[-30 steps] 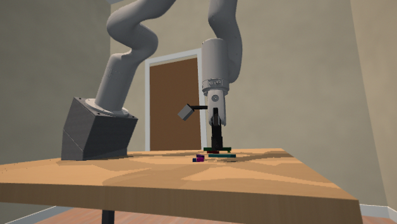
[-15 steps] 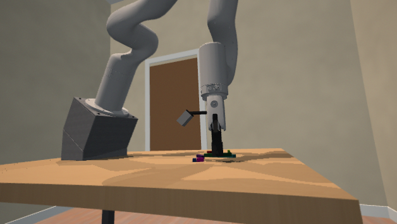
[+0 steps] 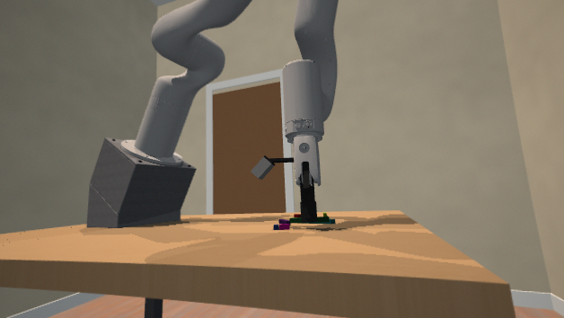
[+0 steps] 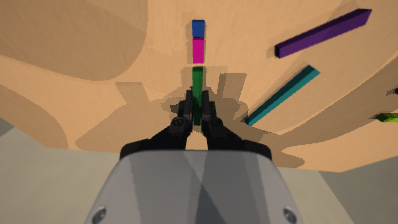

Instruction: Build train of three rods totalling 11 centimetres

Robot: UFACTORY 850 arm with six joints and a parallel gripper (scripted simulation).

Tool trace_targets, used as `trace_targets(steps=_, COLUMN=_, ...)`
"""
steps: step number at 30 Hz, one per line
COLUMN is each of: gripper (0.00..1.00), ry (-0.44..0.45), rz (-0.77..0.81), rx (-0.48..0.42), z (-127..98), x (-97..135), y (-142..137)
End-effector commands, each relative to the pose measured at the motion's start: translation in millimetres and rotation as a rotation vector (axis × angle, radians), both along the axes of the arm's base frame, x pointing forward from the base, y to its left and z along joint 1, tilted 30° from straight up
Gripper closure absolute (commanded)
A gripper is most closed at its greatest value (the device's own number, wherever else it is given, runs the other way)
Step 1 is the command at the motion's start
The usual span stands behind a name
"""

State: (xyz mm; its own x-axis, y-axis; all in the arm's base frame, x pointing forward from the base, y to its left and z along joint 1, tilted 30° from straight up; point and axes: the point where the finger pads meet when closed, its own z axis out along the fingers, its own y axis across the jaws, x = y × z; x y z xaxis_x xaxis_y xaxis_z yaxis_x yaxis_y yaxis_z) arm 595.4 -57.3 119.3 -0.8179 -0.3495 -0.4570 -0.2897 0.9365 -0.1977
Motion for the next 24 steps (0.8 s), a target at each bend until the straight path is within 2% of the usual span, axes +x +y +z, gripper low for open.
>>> trace_targets(steps=1, gripper=0.96, ry=-0.001, rz=0.0, rx=0.0, z=0.6, x=0.4, y=0.0)
trace_targets(steps=24, gripper=0.96, ry=-0.001, rz=0.0, rx=0.0, z=-3.8, x=2.9, y=-0.2)
